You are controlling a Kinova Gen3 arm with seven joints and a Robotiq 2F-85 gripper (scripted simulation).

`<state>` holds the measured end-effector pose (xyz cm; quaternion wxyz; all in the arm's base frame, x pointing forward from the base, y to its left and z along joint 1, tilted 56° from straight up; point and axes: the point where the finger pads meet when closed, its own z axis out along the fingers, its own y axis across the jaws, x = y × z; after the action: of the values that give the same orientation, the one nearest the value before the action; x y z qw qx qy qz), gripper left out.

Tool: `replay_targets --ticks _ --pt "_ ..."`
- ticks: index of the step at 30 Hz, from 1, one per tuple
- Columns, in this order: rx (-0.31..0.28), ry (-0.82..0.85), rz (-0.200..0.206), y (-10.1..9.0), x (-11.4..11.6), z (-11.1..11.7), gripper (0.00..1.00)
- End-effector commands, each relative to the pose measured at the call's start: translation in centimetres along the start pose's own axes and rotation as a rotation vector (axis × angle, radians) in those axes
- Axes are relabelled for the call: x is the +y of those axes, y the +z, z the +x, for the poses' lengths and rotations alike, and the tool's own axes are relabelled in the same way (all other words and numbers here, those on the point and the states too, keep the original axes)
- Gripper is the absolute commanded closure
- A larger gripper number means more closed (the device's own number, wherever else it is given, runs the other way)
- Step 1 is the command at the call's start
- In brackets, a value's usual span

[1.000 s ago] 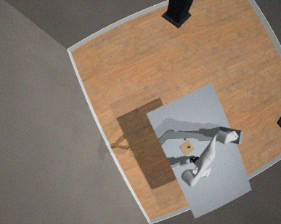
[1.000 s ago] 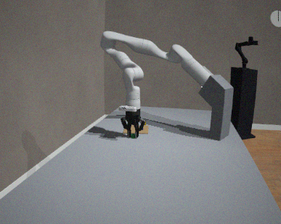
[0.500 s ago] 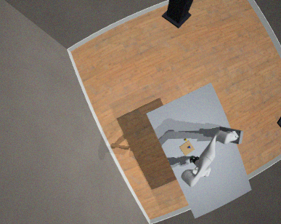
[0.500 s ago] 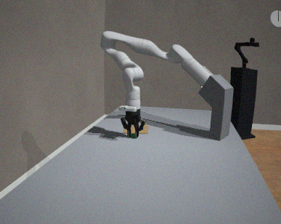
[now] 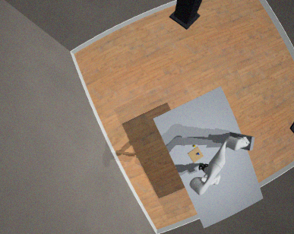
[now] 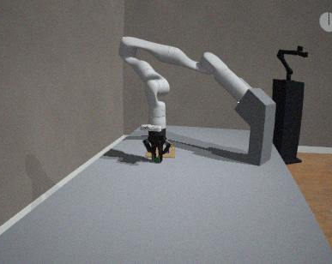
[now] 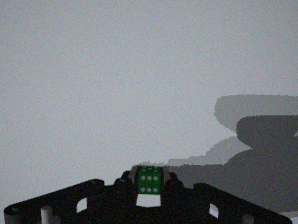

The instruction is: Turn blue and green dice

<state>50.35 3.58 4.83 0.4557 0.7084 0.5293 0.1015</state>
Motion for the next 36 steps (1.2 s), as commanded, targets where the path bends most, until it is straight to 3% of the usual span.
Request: replay_targets --ticks 1,30,36 --pt "0.001 0.000 0.000 0.0 0.0 0.0 0.85" --pt "0.001 0.000 0.000 -0.3 0.0 0.0 0.85" --pt "0.001 0.000 0.000 -2.3 0.0 0.0 0.85"
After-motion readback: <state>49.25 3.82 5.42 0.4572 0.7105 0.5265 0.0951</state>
